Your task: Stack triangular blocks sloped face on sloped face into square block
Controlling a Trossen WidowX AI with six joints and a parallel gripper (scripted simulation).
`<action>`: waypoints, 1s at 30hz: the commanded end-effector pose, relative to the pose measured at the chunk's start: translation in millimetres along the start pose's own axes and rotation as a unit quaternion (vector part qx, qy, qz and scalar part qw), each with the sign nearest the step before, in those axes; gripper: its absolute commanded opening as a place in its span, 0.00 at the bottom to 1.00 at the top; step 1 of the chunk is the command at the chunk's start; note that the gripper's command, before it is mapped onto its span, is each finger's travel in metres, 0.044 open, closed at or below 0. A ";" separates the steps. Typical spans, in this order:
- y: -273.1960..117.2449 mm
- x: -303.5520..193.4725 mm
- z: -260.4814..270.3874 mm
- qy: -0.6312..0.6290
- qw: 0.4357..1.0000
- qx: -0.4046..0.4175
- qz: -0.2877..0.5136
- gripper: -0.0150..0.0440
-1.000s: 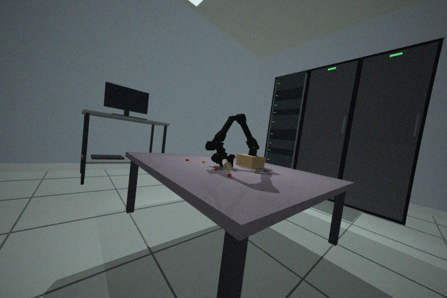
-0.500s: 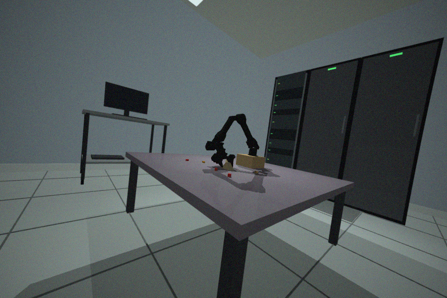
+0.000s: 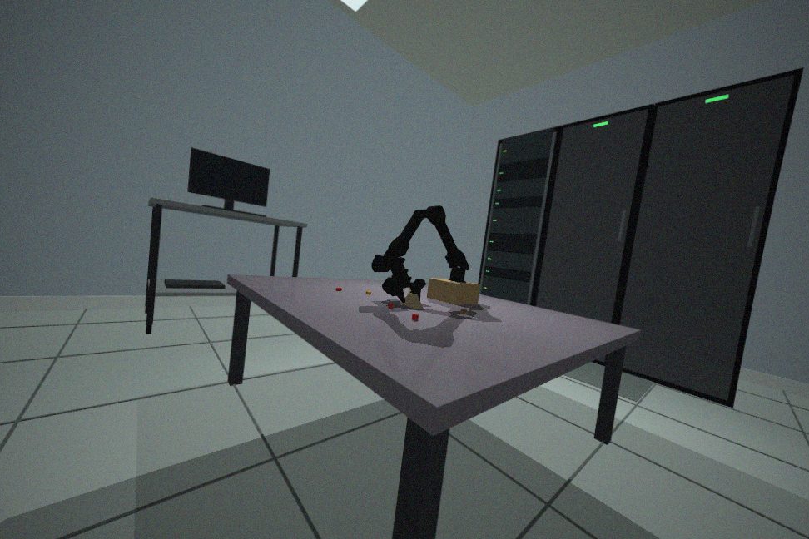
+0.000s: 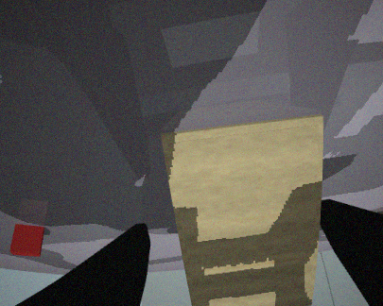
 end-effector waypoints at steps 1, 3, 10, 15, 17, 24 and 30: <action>0.0 0.0 0.1 0.000 1.000 0.000 0.000 0.69; 0.0 0.0 0.1 0.000 1.000 0.000 0.000 0.60; 0.0 0.0 0.1 0.000 1.000 0.000 0.000 0.49; 0.0 0.0 0.1 0.000 1.000 0.000 0.000 0.33; -2.2 -1.9 1.1 0.000 1.000 0.000 0.000 0.25; -24.7 -22.4 9.7 0.000 1.000 0.000 0.000 0.25; -45.4 -42.2 15.1 0.000 1.000 0.000 0.000 0.25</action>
Point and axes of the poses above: the point midway between the two fingers, 35 mm back from their tips, its own y axis out along the fingers, its own z axis across the jaws, x = y × z, the point moved 6 cm from there along -y, back along the fingers, and after that the axes turned 14 degrees about -y, right-handed, at the moved point
